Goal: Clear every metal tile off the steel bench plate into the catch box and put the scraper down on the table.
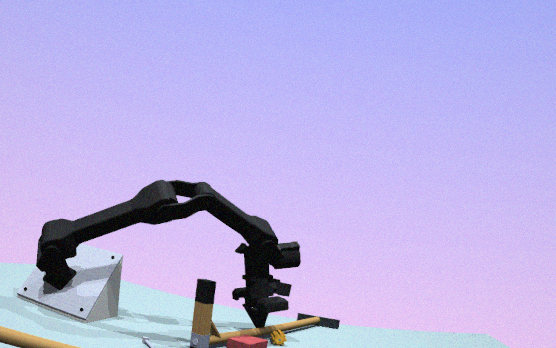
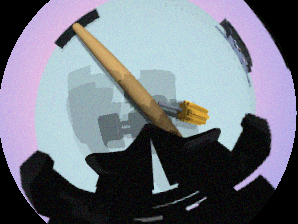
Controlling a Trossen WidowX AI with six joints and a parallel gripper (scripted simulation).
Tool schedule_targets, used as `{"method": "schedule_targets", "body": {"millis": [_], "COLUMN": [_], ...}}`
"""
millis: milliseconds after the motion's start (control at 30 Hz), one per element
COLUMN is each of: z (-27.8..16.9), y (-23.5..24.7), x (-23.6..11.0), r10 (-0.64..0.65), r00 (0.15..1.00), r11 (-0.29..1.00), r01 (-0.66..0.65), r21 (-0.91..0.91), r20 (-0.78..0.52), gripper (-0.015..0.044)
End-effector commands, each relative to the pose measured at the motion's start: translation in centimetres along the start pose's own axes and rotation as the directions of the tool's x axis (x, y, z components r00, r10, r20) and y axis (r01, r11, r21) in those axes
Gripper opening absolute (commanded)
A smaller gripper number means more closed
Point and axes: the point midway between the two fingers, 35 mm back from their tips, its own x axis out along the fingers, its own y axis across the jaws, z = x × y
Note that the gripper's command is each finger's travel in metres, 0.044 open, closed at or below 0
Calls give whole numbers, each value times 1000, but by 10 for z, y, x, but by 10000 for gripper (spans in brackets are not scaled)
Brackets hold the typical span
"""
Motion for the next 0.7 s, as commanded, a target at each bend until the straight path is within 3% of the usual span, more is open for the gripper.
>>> {"method": "schedule_targets", "body": {"millis": [0, 667], "z": [4, 13], "y": [-8, -25], "x": [2, 5], "r10": [-5, -7], "r00": [1000, 1000], "r11": [1000, 1000], "r01": [5, 7], "r21": [5, 5], "r20": [1, 1], "gripper": [0, 0]}}
